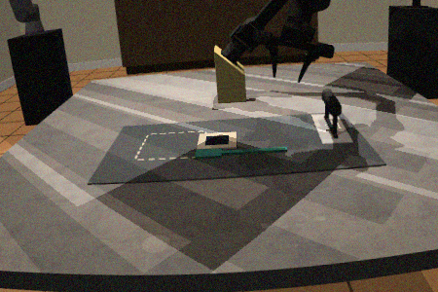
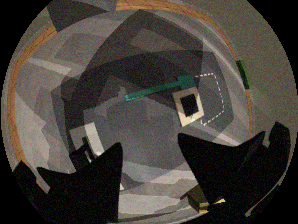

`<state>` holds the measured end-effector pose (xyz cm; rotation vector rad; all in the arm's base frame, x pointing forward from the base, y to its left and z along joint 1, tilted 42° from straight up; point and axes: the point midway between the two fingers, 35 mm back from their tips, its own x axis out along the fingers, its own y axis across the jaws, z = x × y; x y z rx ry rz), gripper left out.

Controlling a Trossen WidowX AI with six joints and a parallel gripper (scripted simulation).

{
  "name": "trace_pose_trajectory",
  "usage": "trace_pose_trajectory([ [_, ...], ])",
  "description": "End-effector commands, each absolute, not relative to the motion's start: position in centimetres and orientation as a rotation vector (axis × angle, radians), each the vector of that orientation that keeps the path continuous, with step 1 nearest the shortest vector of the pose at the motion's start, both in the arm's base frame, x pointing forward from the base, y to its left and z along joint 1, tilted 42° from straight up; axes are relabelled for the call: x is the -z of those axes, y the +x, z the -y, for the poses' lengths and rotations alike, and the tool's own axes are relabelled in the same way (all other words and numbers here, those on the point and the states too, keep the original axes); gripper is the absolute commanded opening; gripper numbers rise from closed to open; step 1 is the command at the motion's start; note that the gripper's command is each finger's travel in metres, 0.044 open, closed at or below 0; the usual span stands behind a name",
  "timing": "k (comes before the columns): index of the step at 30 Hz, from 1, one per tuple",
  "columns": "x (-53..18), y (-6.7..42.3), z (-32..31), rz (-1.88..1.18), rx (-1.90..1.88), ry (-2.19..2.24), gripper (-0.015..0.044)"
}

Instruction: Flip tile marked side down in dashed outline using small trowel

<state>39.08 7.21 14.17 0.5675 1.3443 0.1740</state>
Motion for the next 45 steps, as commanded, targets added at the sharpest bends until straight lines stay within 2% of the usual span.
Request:
trace_pose_trajectory([
  [1, -16.2, 37.4, -11.9, -1.388, -0.304, 0.588, 0.0270],
  [8, -19.6, 33.2, -18.7, -1.479, -0.514, 0.612, 0.0270],
  [45, -16.1, 33.3, -22.0, -1.486, -0.529, 0.625, 0.0263],
])
